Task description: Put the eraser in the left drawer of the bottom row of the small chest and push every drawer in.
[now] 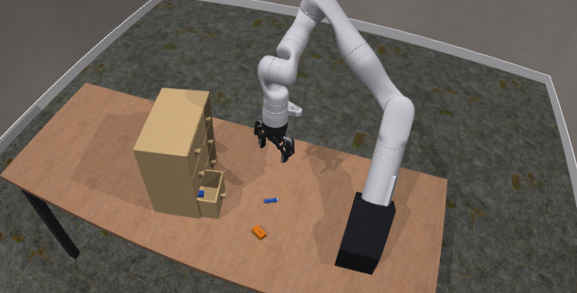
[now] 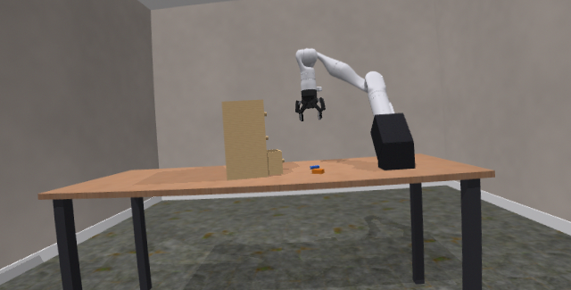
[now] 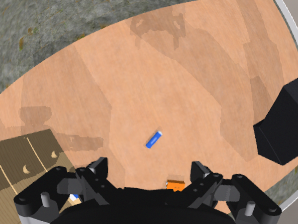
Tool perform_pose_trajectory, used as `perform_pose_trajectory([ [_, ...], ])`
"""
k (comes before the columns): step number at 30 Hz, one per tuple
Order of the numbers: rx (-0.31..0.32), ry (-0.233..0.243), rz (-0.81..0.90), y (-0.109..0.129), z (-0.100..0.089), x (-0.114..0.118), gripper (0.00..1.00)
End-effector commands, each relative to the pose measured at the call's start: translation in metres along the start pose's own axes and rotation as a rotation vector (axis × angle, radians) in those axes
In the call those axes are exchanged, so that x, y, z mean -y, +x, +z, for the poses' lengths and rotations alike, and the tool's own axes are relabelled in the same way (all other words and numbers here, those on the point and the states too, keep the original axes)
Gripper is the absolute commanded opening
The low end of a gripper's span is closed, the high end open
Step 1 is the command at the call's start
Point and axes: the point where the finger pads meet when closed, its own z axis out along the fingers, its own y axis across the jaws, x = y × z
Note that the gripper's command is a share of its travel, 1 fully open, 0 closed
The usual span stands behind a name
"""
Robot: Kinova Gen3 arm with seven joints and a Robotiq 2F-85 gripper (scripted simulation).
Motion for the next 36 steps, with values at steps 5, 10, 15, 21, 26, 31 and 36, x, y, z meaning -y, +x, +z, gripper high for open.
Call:
perform_pose_trajectory([
  [5, -0.003, -0.001, 0.175, -0.008, -0.001, -0.020, 1.00],
  [10, -0.006, 0.000, 0.249, -0.010, -0.002, -0.025, 1.00],
  [15, -0.010, 0.002, 0.365, -0.012, -0.002, -0.034, 1.00],
  [21, -0.014, 0.005, 0.493, -0.014, -0.002, -0.044, 1.00],
  [26, -0.017, 0.007, 0.551, -0.015, -0.002, -0.048, 1.00],
  [31, -0.020, 0.011, 0.639, -0.016, -0.002, -0.054, 1.00],
  [36, -0.022, 0.014, 0.715, -0.017, -0.003, -0.060, 1.00],
])
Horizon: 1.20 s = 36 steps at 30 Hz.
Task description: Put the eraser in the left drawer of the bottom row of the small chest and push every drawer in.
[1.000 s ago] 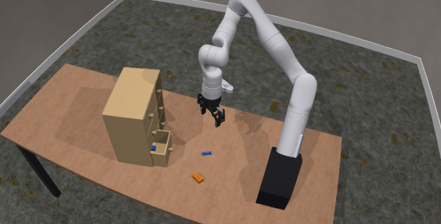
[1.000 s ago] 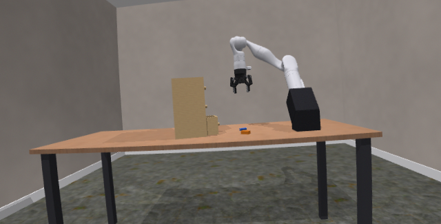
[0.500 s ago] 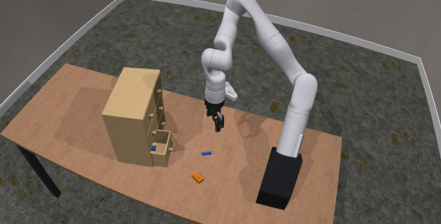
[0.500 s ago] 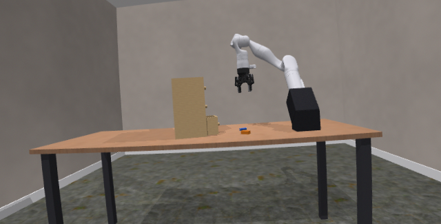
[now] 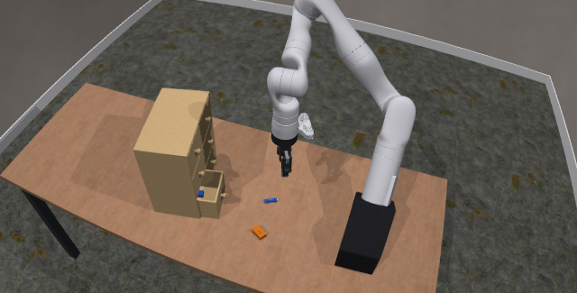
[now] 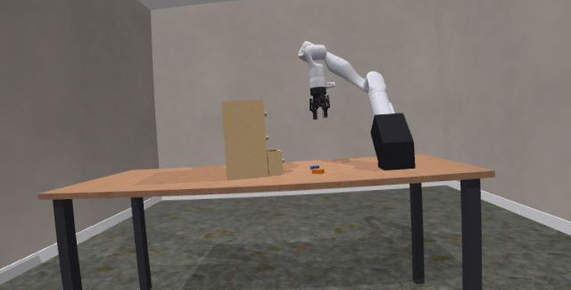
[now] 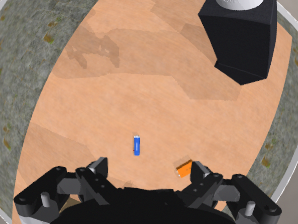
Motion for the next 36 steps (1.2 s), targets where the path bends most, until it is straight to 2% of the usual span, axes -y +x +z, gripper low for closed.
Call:
perform_pose_trajectory([
  [1, -0.003, -0.001, 0.041, 0.004, 0.000, -0.007, 1.00],
  [17, -0.006, 0.007, 0.177, 0.009, 0.000, -0.015, 1.00],
  [36, -0.007, 0.010, 0.239, 0.012, 0.000, -0.019, 1.00],
])
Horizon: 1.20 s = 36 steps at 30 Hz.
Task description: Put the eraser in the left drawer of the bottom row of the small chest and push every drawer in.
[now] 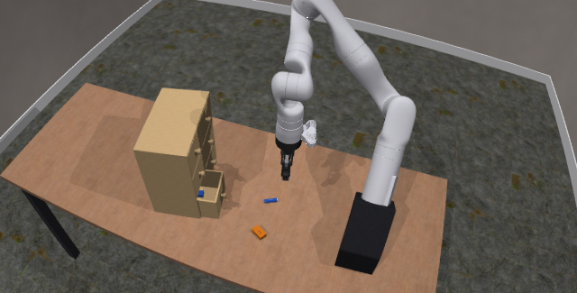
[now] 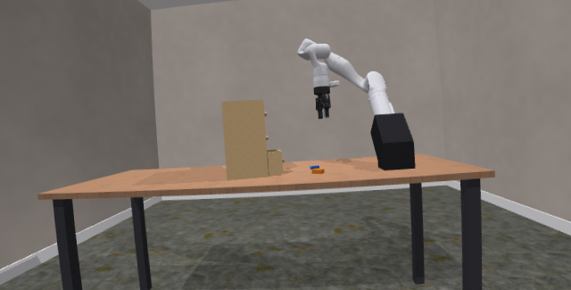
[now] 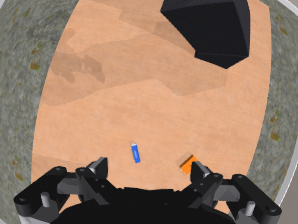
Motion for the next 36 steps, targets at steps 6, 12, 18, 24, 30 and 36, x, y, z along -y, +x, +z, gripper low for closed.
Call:
perform_pose_trajectory([
  [6, -0.005, -0.003, 0.011, 0.003, 0.001, -0.003, 1.00],
  [12, -0.005, -0.003, 0.012, 0.003, 0.001, -0.003, 1.00],
  [18, -0.002, -0.002, 0.012, 0.003, 0.001, -0.003, 1.00],
  [24, 0.014, -0.001, 0.013, 0.001, 0.003, -0.003, 1.00],
  [30, 0.079, 0.002, 0.025, -0.008, 0.010, -0.002, 1.00],
  [36, 0.166, 0.002, 0.024, -0.017, 0.021, -0.002, 1.00],
])
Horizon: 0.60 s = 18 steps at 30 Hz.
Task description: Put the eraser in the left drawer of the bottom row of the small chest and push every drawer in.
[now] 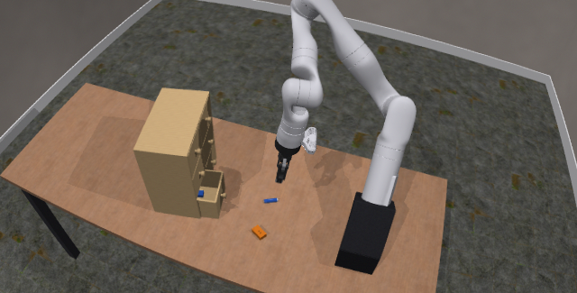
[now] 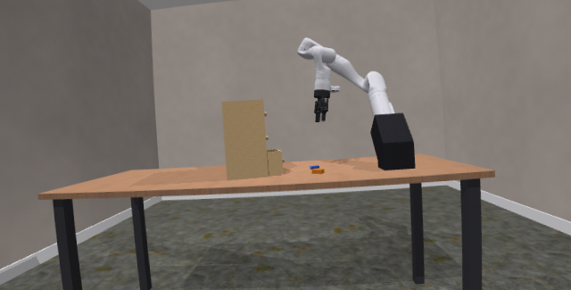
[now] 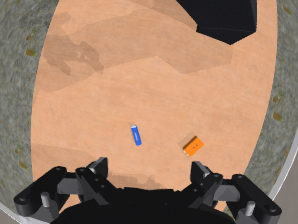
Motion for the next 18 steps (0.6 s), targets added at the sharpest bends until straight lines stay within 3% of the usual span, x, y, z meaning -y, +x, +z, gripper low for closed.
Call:
perform_pose_trajectory([
  [1, 0.041, 0.000, -0.004, 0.000, 0.007, -0.002, 1.00],
  [3, 0.041, 0.000, -0.004, 0.000, 0.007, -0.002, 1.00],
  [18, 0.300, 0.000, -0.012, -0.020, 0.046, -0.002, 1.00],
])
